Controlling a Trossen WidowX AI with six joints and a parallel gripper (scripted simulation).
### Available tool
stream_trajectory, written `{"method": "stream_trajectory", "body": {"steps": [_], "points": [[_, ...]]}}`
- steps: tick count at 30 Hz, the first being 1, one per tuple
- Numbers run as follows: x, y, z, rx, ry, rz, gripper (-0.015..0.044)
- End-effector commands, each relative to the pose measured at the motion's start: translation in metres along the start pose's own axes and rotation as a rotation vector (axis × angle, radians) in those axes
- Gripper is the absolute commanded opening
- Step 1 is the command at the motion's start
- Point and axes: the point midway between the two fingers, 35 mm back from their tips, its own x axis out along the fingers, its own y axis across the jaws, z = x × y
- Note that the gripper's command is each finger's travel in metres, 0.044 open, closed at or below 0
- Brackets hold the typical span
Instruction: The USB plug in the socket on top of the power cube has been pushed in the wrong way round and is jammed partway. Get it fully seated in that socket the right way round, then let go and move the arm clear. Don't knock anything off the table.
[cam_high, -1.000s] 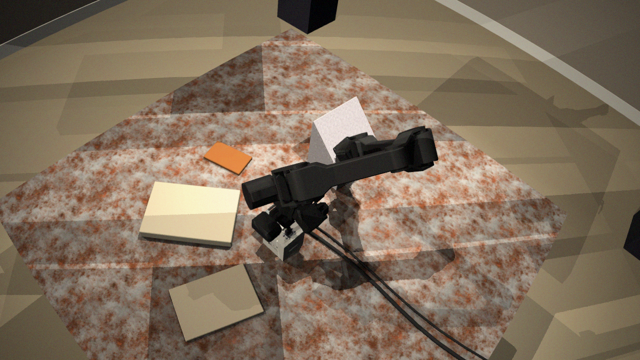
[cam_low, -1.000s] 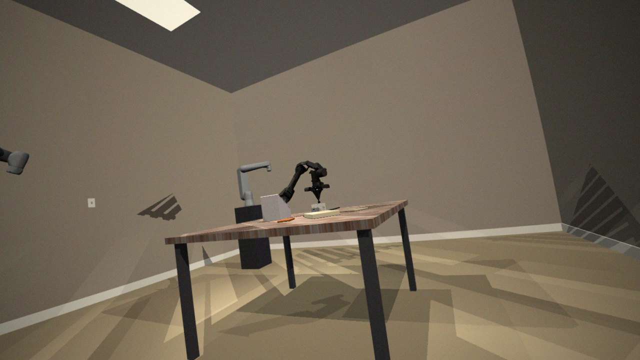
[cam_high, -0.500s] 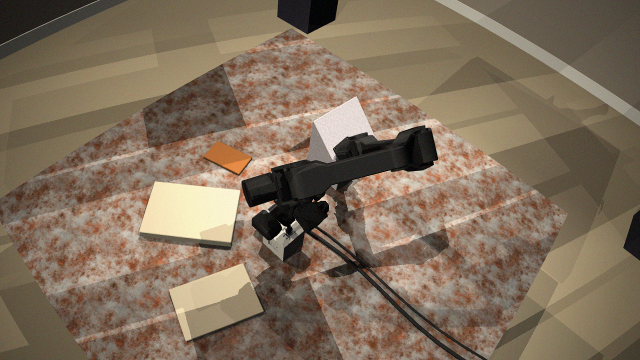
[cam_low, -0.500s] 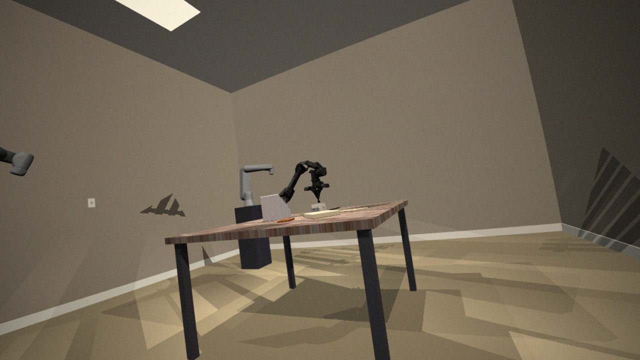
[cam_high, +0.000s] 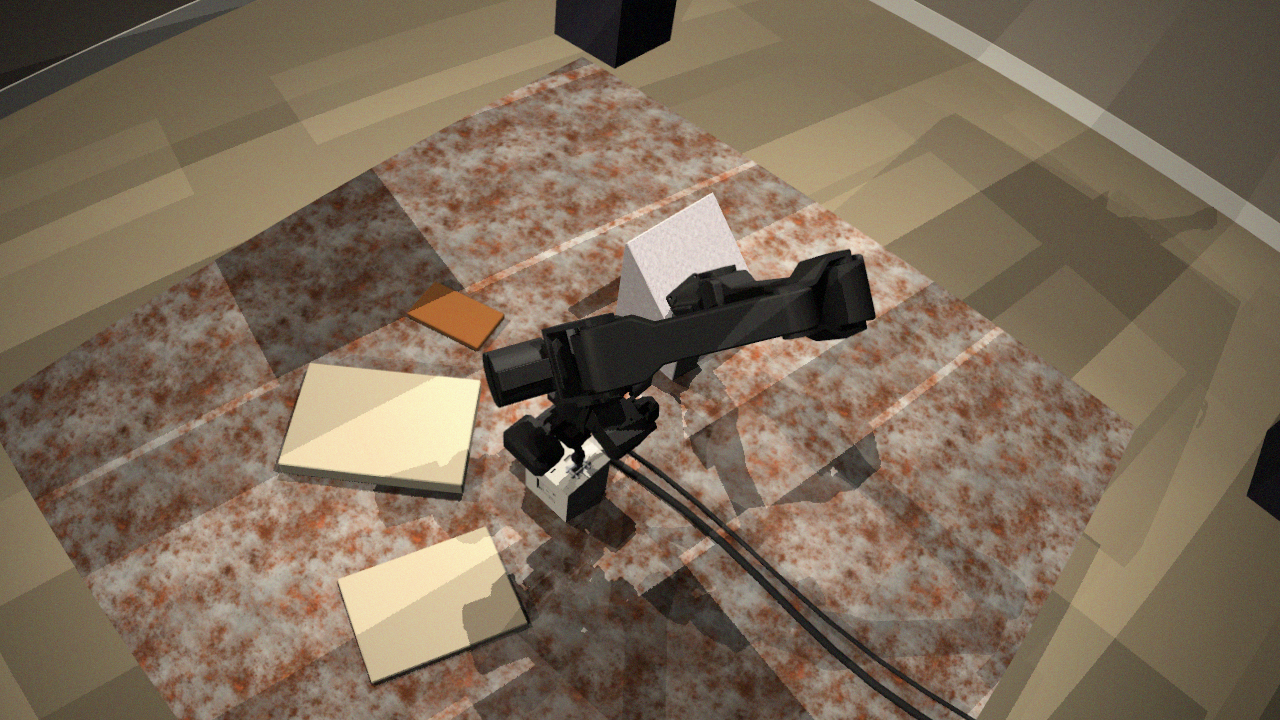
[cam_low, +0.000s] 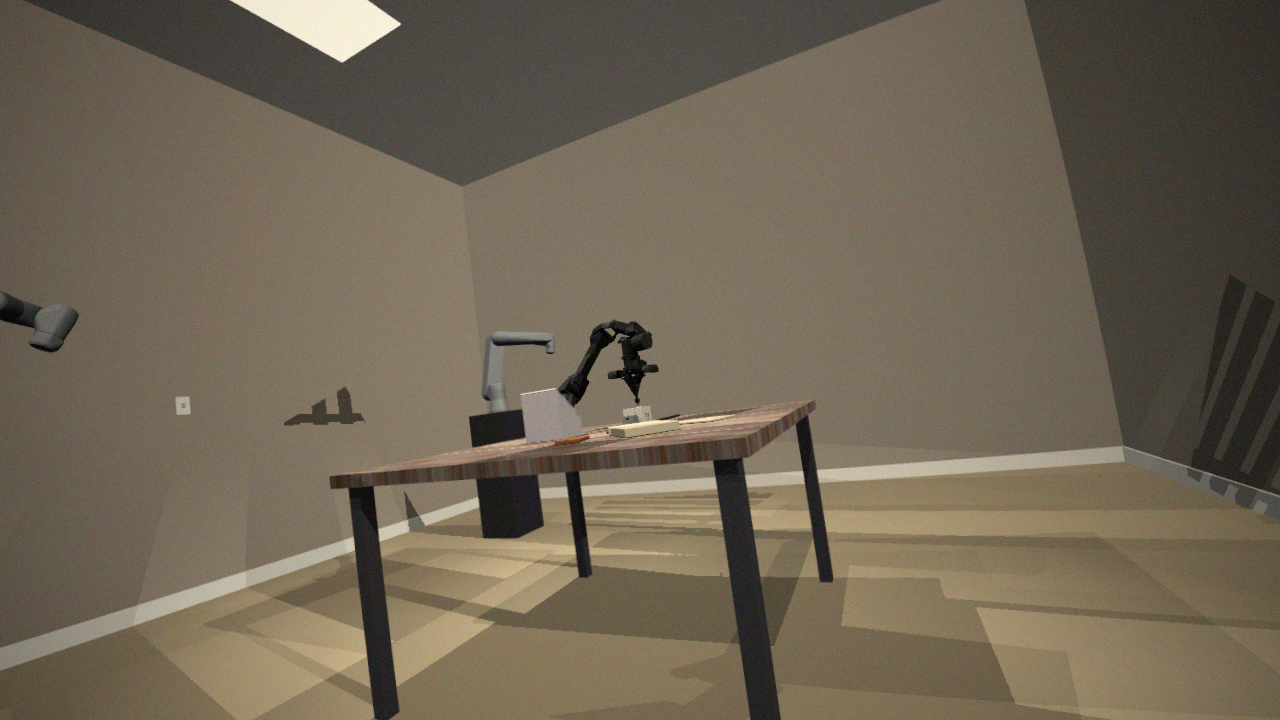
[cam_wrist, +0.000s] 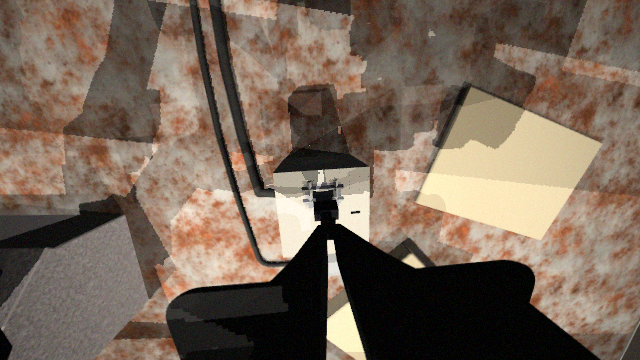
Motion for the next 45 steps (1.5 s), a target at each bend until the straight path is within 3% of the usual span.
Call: {"method": "stream_trajectory", "body": {"steps": [1,23,45], "points": [[-0.004,-0.001,0.000,-0.007,0.005,-0.002,0.0000],[-0.014,-0.001,0.000,0.023,0.003,-0.001,0.0000],[-0.013,0.000,0.000,0.588,0.001,-0.001,0.0000]]}}
